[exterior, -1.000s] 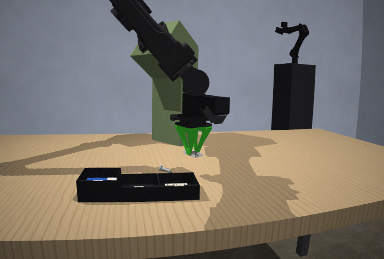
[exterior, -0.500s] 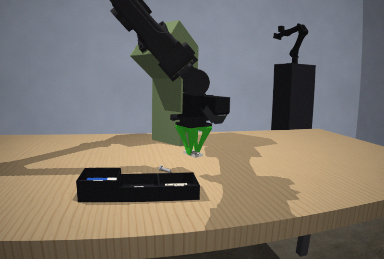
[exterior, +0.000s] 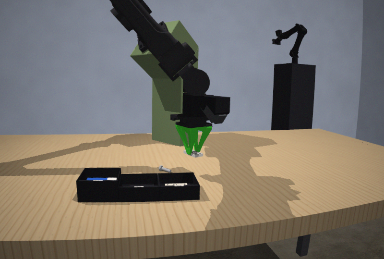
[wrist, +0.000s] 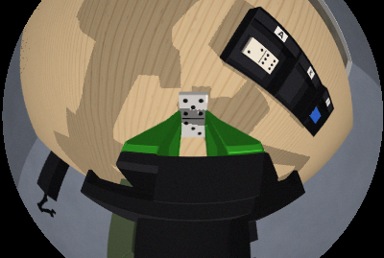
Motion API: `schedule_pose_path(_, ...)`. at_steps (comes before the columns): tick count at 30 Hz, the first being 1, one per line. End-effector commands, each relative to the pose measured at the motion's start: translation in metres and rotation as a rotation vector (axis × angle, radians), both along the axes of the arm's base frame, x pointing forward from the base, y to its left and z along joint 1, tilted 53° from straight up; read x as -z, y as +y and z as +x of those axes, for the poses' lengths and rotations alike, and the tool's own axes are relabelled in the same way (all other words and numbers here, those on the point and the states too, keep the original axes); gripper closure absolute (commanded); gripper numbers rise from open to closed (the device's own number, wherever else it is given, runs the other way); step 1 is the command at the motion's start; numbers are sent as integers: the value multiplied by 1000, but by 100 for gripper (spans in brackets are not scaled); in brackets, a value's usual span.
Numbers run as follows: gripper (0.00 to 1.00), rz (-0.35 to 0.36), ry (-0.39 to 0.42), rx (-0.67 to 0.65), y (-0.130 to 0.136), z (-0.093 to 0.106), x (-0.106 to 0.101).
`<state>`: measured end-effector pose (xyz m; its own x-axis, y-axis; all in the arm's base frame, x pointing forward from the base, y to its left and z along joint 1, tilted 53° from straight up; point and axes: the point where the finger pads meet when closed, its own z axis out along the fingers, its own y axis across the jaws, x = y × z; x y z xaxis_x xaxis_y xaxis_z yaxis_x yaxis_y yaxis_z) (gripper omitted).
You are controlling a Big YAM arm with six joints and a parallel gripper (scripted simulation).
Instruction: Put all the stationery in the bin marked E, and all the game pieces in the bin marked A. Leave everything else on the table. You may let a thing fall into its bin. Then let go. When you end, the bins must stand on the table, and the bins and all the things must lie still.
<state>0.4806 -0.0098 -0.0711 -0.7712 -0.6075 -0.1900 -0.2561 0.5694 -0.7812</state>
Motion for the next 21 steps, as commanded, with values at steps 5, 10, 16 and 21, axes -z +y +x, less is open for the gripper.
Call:
schedule_pose_path(5,79,1,2,-9,5,-2,0)
schedule_pose_path(10,79,1,2,-9,5,-2,0)
schedule_pose_path(16,79,3,2,-19,16,-11,-7)
schedule_pose_path(21,79,12,-19,-7,12,4,-17)
